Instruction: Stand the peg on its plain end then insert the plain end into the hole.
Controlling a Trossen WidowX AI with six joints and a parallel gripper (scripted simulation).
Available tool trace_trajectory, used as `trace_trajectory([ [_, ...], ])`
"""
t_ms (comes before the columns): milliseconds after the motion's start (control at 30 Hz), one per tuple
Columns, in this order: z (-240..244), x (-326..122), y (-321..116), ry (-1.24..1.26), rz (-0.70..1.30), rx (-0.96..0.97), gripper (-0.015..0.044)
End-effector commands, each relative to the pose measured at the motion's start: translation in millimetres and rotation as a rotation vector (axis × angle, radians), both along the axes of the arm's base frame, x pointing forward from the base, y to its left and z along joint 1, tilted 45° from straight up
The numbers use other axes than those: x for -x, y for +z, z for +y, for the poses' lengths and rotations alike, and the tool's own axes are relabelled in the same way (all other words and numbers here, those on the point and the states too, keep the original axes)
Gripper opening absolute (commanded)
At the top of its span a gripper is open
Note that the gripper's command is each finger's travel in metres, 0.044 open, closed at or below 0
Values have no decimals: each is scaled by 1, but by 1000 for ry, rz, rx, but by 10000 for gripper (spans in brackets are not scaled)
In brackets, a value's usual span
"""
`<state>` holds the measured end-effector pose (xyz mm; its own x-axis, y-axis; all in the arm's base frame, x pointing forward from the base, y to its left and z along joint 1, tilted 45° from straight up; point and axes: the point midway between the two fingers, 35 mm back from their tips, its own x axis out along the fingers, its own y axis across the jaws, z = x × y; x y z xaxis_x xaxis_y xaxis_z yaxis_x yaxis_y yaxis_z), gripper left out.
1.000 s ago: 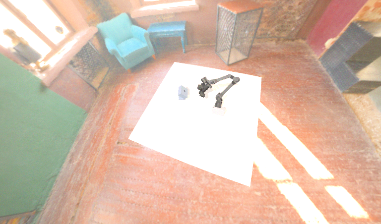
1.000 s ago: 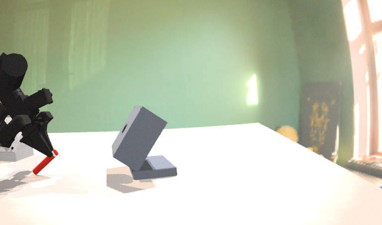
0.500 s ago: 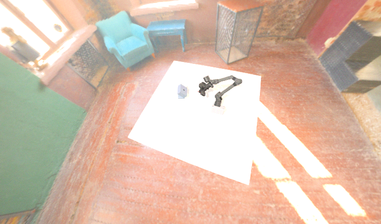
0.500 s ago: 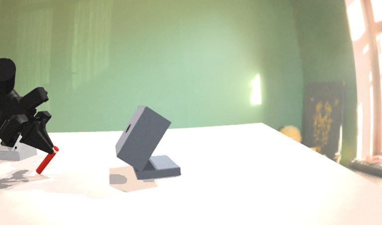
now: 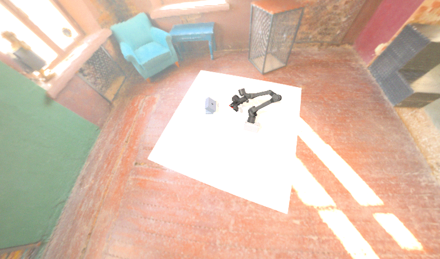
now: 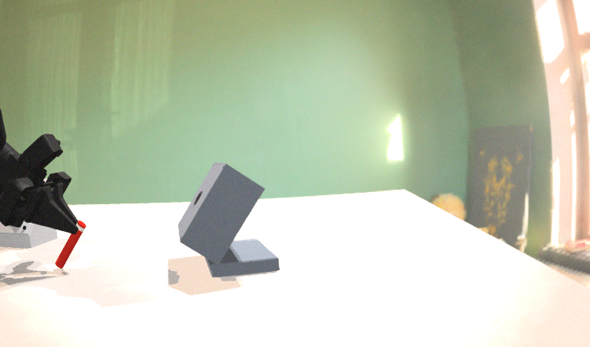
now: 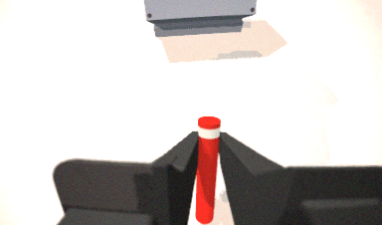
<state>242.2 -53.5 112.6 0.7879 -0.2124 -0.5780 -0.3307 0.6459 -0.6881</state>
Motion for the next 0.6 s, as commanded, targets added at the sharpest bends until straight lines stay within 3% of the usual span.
trace_trajectory([
  [0, 0, 2, 2, 23, -23, -6, 49],
  [567, -3, 13, 4, 125, -118, -52, 49],
])
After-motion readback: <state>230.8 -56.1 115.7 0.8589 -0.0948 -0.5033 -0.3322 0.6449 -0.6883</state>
